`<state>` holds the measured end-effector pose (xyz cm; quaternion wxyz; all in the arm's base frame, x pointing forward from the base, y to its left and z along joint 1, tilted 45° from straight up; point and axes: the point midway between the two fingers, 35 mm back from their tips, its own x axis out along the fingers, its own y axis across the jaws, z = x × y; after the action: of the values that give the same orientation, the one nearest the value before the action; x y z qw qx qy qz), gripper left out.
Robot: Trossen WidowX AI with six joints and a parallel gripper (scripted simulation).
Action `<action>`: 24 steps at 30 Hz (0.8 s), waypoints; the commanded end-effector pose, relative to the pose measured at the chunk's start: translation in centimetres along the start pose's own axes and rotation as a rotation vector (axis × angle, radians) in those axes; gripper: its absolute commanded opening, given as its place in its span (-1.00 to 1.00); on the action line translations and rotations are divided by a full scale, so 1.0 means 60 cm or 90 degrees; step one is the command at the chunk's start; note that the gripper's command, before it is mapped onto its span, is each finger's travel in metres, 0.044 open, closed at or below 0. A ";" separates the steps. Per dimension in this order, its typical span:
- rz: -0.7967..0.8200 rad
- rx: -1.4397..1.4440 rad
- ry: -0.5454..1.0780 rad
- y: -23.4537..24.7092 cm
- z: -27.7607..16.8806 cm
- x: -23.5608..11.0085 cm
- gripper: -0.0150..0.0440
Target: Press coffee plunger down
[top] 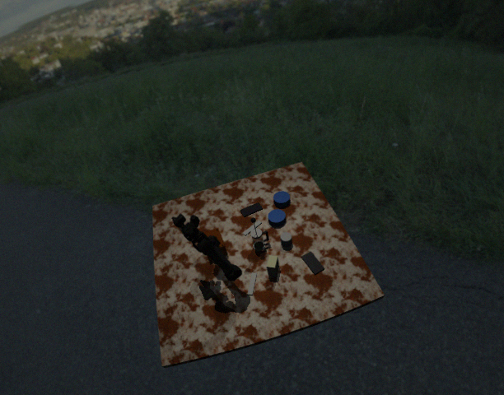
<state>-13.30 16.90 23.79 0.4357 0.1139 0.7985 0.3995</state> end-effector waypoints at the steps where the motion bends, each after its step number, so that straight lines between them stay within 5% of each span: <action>1: -0.001 0.001 -0.008 0.000 0.004 0.001 0.95; 7: -0.067 0.008 -0.212 -0.009 0.115 0.012 1.00; 13: -0.246 0.001 -0.496 -0.052 0.270 -0.029 1.00; 18: -0.477 -0.015 -0.688 -0.101 0.369 -0.110 1.00; 24: -0.888 -0.037 -0.813 -0.159 0.429 -0.235 1.00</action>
<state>14.09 18.59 16.81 0.9304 -0.1107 0.3495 -0.0035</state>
